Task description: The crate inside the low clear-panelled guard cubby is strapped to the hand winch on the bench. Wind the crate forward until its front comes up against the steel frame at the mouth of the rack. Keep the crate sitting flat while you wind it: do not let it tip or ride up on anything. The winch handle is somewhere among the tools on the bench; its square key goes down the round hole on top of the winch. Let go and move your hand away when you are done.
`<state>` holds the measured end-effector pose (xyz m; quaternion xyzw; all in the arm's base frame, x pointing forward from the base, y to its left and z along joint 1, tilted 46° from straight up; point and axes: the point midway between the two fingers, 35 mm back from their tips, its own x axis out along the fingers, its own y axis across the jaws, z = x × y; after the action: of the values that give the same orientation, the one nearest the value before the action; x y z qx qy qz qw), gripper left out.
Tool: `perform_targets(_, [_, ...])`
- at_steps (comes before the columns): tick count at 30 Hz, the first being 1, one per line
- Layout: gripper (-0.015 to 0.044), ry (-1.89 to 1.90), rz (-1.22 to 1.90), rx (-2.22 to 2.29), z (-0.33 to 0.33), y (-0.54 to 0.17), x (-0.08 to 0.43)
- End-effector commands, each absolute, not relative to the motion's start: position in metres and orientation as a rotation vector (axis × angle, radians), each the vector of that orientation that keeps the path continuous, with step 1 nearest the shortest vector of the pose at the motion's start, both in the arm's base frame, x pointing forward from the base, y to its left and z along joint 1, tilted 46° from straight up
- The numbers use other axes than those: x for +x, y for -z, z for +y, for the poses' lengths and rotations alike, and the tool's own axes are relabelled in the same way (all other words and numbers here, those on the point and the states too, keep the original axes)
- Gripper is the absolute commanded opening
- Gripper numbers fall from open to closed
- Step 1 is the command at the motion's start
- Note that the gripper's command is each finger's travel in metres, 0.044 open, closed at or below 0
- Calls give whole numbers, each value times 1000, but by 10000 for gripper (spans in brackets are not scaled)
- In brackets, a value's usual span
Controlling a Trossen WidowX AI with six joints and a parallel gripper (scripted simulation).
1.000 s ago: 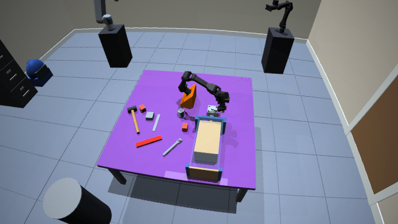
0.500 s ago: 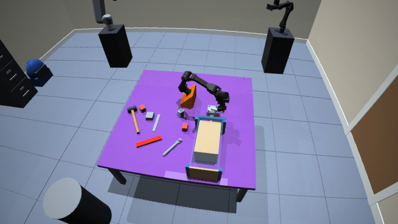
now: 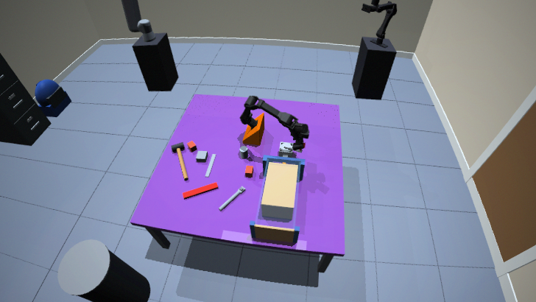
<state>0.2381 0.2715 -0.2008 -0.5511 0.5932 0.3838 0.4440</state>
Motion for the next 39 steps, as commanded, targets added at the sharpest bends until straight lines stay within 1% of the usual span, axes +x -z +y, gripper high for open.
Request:
perform_targets(1, [0,-1020,1518,-1365,275,203,209])
perform_targets(20, [0,-1020,1518,-1365,275,203,209])
perform_targets(39, [0,-1022,1520,-1364,275,201,185])
